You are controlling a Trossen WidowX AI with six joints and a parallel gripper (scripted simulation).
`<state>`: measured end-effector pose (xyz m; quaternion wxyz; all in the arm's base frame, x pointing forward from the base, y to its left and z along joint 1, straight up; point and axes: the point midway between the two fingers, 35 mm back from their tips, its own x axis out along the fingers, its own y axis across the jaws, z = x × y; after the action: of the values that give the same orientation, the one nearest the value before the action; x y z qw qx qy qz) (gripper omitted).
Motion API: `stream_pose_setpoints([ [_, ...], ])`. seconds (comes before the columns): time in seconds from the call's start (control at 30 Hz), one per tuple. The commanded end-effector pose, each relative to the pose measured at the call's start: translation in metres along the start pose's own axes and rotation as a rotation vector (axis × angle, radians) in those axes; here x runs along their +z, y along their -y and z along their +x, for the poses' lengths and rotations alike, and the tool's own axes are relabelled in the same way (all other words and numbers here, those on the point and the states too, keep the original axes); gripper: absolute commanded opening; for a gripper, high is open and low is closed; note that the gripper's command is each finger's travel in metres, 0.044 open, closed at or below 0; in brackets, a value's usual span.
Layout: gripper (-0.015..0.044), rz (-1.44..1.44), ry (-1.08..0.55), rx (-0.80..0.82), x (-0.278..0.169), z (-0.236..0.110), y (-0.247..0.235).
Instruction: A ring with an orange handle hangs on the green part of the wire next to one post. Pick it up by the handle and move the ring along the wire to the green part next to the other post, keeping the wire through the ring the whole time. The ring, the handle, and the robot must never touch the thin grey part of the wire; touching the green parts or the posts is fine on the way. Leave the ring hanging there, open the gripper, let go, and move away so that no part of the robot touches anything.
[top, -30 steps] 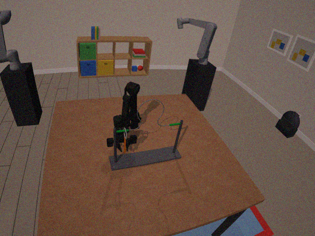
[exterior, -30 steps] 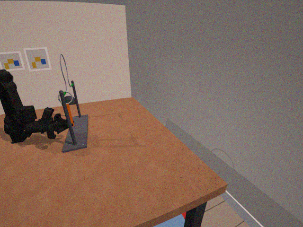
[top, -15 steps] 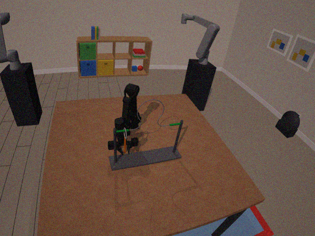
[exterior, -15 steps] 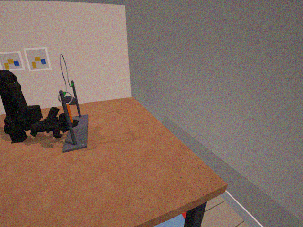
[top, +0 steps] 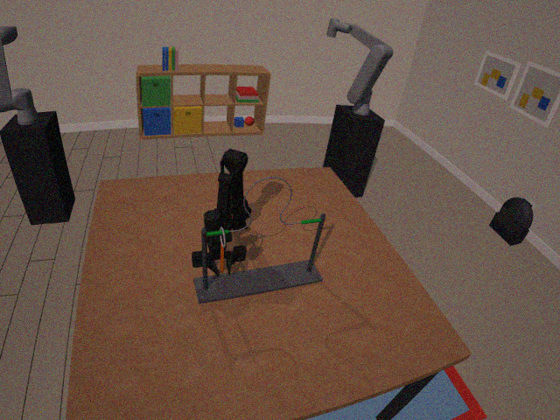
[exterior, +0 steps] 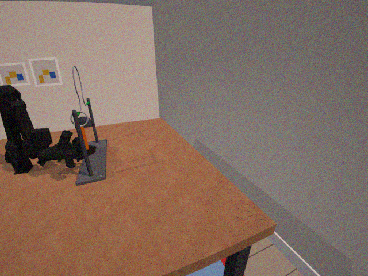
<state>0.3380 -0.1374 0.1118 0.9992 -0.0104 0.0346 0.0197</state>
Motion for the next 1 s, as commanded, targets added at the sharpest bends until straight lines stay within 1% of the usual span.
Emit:
stream_pose_setpoints([
  [0.0, 0.0134, 0.0, 0.0, 0.0, 0.0, 0.0, 0.0],
  [0.13, 0.0029, 0.0, 0.0, 0.0, 0.0, 0.0, 0.0],
  [0.2, 0.0015, 0.0, 0.0, 0.0, 0.0, 0.0, 0.0],
  [0.4, -0.0142, 0.0, 0.0, 0.0, 0.0, 0.0, 0.0],
  [0.43, -0.015, 0.0, 0.0, 0.0, 0.0, 0.0, 0.0],
  [0.63, -0.015, 0.0, 0.0, 0.0, 0.002, 0.0, 0.0],
  [0.97, -0.015, 0.001, 0.0, -0.004, 0.02, -0.001, 0.004],
])
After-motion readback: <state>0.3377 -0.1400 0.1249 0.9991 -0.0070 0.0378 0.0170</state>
